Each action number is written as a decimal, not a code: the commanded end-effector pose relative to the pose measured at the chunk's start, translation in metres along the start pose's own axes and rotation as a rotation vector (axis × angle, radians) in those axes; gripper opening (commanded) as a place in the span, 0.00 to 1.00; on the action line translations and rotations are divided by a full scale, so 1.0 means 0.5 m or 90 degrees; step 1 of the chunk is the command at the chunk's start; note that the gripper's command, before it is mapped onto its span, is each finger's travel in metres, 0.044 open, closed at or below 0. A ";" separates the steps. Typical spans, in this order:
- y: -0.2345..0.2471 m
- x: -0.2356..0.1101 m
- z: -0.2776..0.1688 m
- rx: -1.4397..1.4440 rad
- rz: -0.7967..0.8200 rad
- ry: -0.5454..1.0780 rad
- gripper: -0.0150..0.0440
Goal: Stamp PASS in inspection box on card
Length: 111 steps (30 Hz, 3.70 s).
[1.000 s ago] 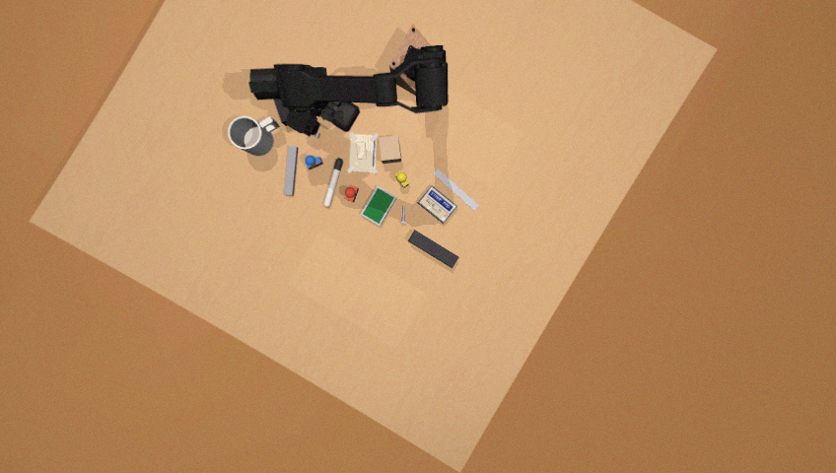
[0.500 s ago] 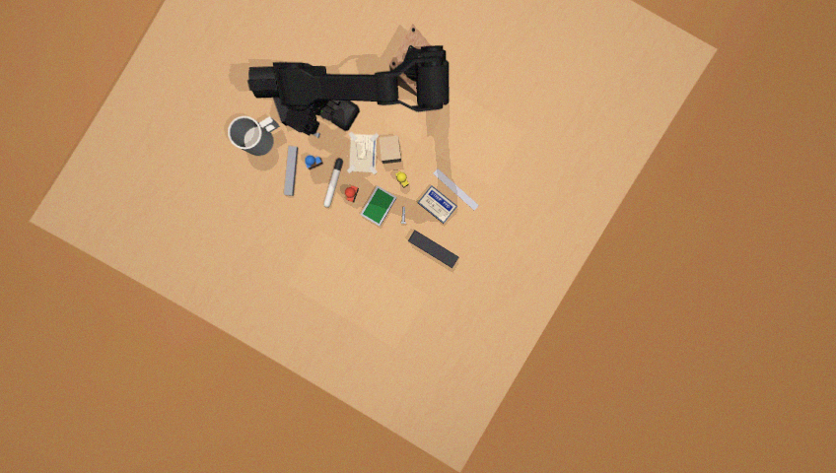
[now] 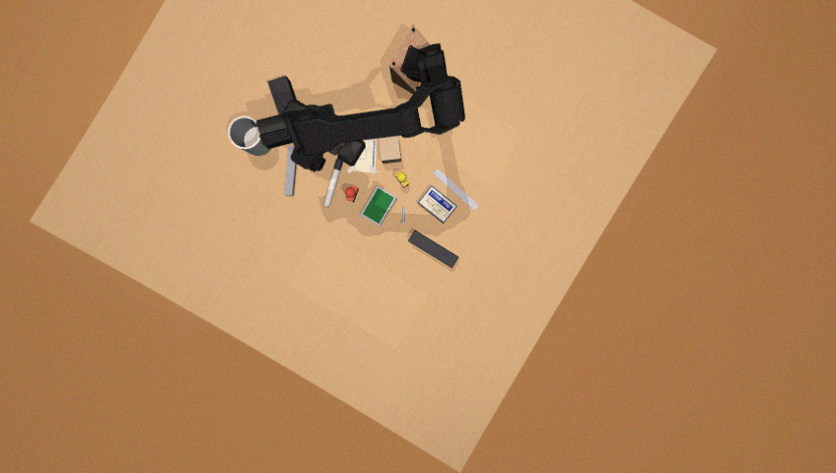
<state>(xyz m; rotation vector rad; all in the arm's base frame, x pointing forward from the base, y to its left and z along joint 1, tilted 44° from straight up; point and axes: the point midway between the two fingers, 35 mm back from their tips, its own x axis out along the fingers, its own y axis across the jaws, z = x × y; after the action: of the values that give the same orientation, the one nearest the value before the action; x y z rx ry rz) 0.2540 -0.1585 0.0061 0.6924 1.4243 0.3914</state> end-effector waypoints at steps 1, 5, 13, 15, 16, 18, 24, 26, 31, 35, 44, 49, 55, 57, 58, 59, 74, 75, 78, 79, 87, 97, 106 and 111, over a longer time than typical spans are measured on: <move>0.046 -0.006 0.037 0.000 0.000 -0.004 0.25; 0.099 -0.010 0.070 0.000 0.001 -0.005 0.25; 0.219 -0.011 0.122 -0.003 0.010 -0.006 0.25; 0.251 -0.011 0.131 -0.004 0.014 -0.005 0.25; 0.268 -0.011 0.135 -0.005 0.017 -0.005 0.25; 0.301 -0.010 0.142 -0.006 0.022 -0.004 0.25; 0.344 -0.009 0.148 -0.008 0.029 -0.002 0.25; 0.344 -0.008 0.148 -0.008 0.029 -0.002 0.25; 0.344 -0.002 0.149 -0.008 0.028 -0.002 0.25; 0.345 0.003 0.149 -0.008 0.028 -0.002 0.25; 0.345 0.015 0.150 -0.009 0.028 -0.002 0.25; 0.346 0.022 0.150 -0.009 0.028 -0.002 0.25; 0.346 0.030 0.151 -0.009 0.028 -0.002 0.25; 0.346 0.032 0.151 -0.009 0.028 -0.002 0.25; 0.347 0.033 0.151 -0.009 0.028 -0.002 0.25; 0.347 0.035 0.151 -0.009 0.028 -0.002 0.25; 0.348 0.054 0.151 -0.009 0.029 -0.002 0.25; 0.348 0.056 0.151 -0.010 0.029 -0.002 0.25; 0.349 0.060 0.151 -0.010 0.029 -0.002 0.25; 0.349 0.061 0.151 -0.010 0.029 -0.002 0.25; 0.350 0.071 0.151 -0.010 0.029 -0.002 0.25; 0.351 0.084 0.150 -0.010 0.029 -0.002 0.25; 0.352 0.096 0.149 -0.010 0.030 -0.002 0.25; 0.352 0.097 0.149 -0.010 0.030 -0.002 0.25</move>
<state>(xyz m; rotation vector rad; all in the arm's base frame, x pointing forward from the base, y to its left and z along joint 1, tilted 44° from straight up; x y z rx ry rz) 0.3604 -0.0122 0.0831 0.7070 1.4037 0.4371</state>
